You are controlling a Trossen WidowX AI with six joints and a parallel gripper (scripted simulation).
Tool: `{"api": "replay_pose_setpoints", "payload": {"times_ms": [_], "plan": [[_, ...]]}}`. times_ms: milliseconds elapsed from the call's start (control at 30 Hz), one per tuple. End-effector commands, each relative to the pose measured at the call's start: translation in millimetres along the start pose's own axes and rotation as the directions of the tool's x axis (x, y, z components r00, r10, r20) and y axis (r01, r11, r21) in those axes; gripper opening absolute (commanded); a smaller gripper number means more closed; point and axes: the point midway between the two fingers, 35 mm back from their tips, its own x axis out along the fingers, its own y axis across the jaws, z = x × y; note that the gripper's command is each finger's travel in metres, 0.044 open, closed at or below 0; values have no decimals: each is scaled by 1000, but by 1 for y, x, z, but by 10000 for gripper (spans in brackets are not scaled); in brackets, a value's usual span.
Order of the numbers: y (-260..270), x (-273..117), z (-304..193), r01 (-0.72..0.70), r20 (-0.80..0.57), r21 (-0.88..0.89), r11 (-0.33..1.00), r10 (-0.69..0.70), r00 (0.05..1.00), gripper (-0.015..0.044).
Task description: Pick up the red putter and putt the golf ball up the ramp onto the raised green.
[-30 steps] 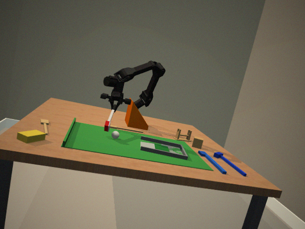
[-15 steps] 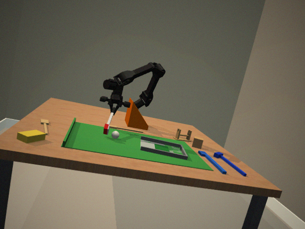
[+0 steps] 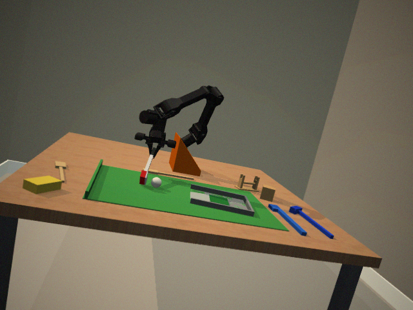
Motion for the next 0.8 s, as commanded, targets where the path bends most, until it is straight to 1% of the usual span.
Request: {"api": "replay_pose_setpoints", "payload": {"times_ms": [0, 333, 533, 667, 767], "plan": [[0, -1, 0, 1, 1, -1, 1000, -1, 1000, 0], [-30, 2, 1, -1, 10, 3, 1000, 1, 1000, 0], [-30, 2, 1, -1, 10, 3, 1000, 1, 1000, 0], [-25, 3, 0, -4, 6, 8, 1000, 4, 1000, 0], [6, 0, 6, 1, 8, 9, 1000, -1, 1000, 0]]}}
